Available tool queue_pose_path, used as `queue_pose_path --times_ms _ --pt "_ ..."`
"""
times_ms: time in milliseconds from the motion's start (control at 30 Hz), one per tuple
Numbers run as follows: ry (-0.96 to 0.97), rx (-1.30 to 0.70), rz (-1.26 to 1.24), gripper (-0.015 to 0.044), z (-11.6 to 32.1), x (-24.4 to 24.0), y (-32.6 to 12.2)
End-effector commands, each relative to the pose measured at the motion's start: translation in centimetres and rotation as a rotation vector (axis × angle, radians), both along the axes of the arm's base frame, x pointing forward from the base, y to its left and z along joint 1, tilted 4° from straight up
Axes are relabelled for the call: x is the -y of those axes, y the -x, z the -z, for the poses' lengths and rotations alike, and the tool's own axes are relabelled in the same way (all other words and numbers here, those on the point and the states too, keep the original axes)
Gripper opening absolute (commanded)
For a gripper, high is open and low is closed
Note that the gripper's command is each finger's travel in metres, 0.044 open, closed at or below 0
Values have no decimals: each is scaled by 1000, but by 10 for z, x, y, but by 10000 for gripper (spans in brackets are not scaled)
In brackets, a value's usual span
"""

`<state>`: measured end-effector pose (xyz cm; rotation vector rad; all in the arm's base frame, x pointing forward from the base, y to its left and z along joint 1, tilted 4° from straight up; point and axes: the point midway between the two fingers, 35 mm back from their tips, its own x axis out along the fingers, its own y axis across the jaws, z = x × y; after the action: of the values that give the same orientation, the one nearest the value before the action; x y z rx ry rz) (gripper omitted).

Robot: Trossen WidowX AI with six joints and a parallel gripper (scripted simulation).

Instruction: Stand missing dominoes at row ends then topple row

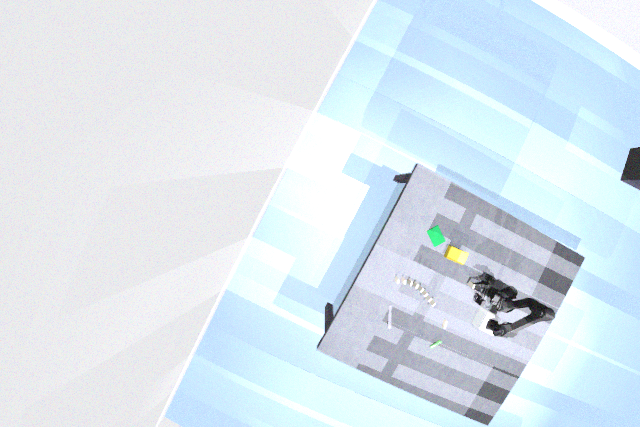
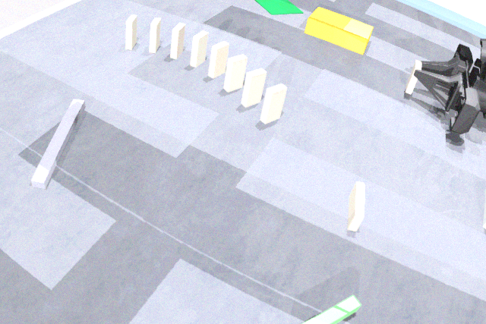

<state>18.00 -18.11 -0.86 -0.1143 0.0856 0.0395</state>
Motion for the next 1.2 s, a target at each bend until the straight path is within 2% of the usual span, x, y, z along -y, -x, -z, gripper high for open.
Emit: queue_pose_path --times_ms 0,400,833,967,1167 --pt "16 -4 4 107 9 0 0" --pt "17 -4 4 107 10 0 0" --pt "17 -4 4 440 10 0 0" --pt "17 -4 4 440 6 0 0" --pt "10 -2 1 440 -32 -2 -2"
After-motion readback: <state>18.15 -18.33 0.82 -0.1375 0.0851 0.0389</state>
